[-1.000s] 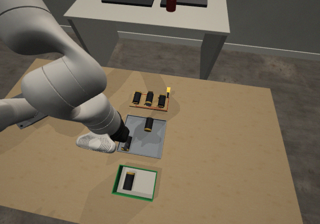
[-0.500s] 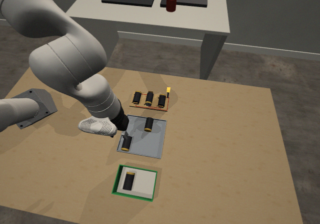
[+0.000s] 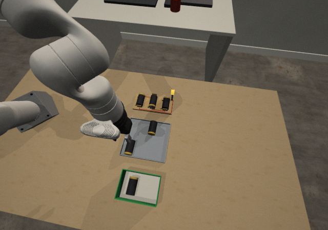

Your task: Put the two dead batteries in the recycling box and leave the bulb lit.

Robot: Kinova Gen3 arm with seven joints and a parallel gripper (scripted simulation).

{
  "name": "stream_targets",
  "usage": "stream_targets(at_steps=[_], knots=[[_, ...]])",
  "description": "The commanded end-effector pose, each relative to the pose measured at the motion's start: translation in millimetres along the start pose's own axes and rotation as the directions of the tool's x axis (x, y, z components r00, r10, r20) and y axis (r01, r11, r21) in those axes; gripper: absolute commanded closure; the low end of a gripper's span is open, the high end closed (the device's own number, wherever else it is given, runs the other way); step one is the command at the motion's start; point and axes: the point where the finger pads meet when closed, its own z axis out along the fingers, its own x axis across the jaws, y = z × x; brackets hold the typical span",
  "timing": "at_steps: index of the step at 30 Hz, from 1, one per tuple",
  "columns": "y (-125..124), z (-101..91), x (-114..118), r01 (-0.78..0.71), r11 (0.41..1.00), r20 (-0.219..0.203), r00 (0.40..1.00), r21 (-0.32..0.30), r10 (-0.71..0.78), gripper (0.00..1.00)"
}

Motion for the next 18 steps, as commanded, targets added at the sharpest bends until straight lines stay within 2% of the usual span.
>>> stream_targets(at_steps=[1,11,18], knots=[[0.1,-0.3,-0.3,0.000,1.000,0.001,1.000,0.000,0.000,0.10],[0.1,11.0,-0.3,0.000,1.000,0.001,1.000,-0.001,0.000,0.10],[0.2,49.2,-0.4,0.000,1.000,0.001,1.000,-0.001,0.000,0.10]])
